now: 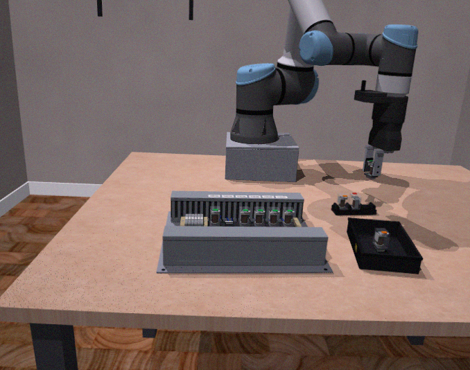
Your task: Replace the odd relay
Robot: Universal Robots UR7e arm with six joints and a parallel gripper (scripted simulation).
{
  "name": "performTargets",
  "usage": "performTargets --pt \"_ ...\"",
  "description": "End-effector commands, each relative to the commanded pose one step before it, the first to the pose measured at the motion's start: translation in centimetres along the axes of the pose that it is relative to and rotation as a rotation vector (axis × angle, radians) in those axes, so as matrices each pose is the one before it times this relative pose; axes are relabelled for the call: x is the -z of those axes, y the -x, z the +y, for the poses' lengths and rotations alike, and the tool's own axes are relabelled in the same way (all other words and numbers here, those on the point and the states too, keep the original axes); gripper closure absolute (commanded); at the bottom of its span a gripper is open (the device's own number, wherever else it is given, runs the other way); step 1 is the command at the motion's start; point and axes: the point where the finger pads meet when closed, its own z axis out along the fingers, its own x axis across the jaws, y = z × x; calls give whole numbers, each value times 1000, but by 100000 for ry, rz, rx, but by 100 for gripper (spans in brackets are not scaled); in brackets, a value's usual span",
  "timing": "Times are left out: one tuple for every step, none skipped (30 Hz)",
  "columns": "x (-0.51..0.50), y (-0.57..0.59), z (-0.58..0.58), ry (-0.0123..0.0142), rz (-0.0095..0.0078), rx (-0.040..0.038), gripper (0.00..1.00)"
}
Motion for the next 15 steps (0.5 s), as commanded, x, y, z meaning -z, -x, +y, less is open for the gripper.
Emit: performTargets --pt "43 43 5 27 -144 4597 100" --pt "0 1 -1 6 -2 4600 100" --pt "0 1 -1 6 -2 4600 100" --pt "0 1 -1 6 -2 4600 100" --pt "0 1 -1 6 -2 4600 100" --pt "0 0 0 0 0 0 100" --pt "0 0 0 0 0 0 100" --pt "0 0 0 0 0 0 100" --pt "0 0 0 0 0 0 100" --pt "0 0 0 0 0 0 100" --pt "0 0 0 0 0 0 100" --pt "0 0 0 0 0 0 100" --pt "0 0 0 0 0 0 100" --pt "0 0 0 0 0 0 100" --pt "0 0 0 0 0 0 100"
